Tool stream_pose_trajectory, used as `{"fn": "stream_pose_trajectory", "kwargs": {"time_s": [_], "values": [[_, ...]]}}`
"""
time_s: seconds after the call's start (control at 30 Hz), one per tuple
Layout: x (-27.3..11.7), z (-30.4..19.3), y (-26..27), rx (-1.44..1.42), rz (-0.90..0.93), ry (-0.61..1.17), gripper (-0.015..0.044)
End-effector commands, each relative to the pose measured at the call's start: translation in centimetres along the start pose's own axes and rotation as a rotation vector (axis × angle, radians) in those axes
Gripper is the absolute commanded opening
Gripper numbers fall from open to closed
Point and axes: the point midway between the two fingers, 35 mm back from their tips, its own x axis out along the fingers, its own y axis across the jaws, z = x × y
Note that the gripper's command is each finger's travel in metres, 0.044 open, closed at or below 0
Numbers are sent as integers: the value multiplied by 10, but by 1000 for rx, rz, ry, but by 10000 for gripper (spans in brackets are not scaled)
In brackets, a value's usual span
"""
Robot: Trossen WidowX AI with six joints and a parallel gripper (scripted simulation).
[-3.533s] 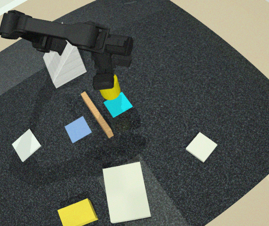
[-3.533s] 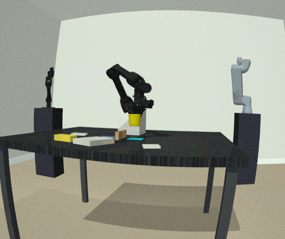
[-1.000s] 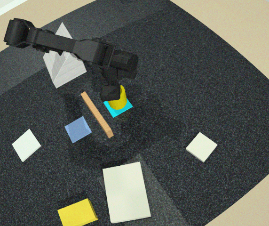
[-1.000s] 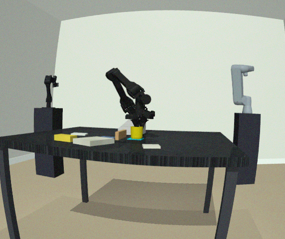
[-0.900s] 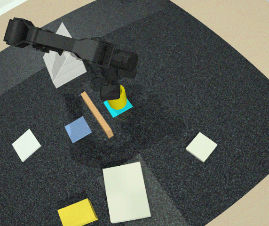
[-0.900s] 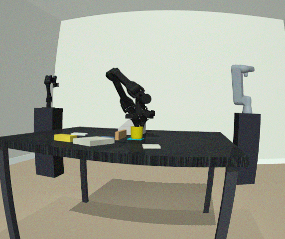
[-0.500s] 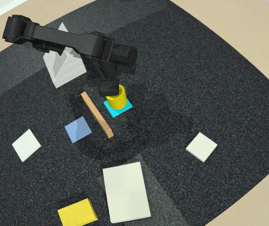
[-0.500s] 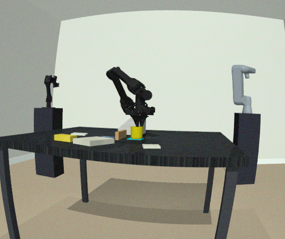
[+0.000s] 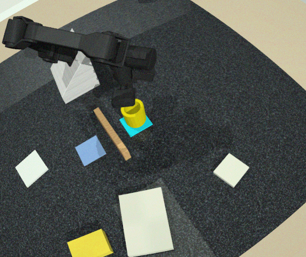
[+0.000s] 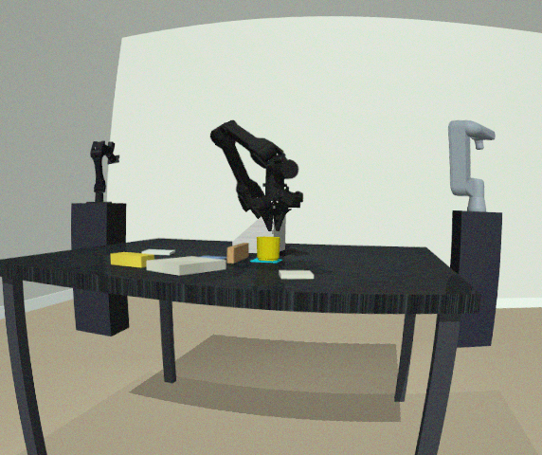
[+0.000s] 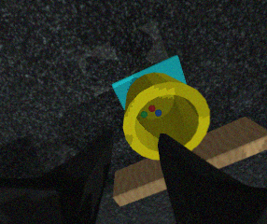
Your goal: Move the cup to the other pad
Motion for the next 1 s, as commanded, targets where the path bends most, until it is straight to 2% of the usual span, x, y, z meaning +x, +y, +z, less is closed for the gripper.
{"fn": "stream_pose_trajectory", "kwargs": {"time_s": [0.0, 0.27, 0.73, 0.97], "values": [[1, 0, 0, 0, 1, 1, 225], [-3, 0, 0, 0, 1, 1, 435], [-61, 1, 0, 4, 5, -2, 440], [-59, 1, 0, -2, 0, -3, 440]]}}
